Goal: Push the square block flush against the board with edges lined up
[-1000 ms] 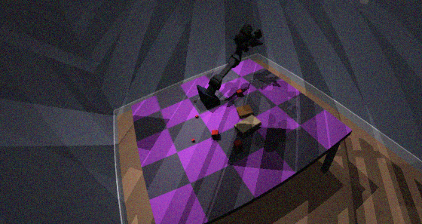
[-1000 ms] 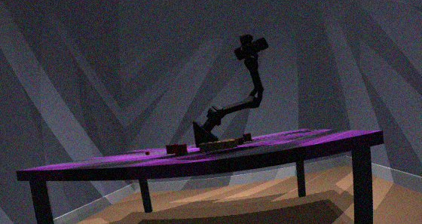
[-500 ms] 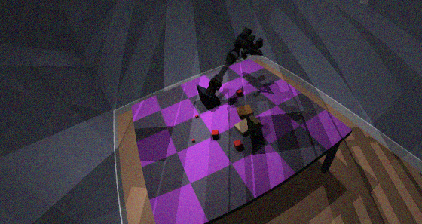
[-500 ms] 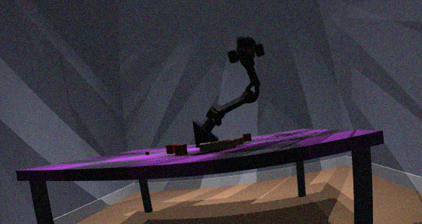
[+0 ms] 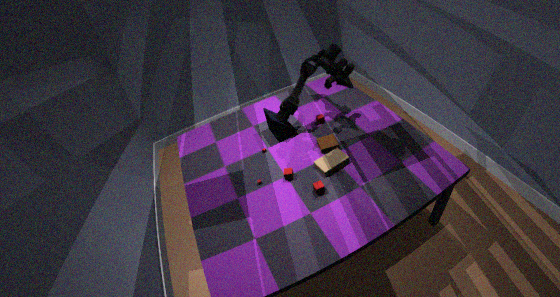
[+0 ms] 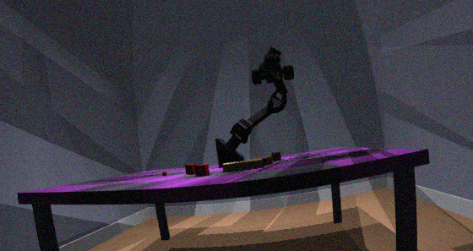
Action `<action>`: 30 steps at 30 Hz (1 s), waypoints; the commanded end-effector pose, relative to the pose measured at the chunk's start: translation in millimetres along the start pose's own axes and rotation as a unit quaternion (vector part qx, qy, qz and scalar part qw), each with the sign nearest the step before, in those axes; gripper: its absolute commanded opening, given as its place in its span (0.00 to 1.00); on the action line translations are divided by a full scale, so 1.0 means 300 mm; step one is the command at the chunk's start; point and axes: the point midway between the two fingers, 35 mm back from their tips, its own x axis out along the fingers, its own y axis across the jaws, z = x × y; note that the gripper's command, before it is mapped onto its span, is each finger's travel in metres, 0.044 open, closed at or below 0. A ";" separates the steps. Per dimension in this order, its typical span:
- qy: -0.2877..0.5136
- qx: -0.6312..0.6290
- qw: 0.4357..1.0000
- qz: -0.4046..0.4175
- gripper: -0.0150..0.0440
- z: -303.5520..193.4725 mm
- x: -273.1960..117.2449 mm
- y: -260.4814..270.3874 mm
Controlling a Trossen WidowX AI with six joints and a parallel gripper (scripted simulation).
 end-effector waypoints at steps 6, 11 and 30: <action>0.072 -0.070 0.995 -0.001 0.25 -0.109 0.091 -0.052; 0.116 -0.117 0.986 0.005 0.25 -0.181 0.138 -0.073; 0.286 -0.302 0.906 0.077 0.25 -0.496 0.251 -0.122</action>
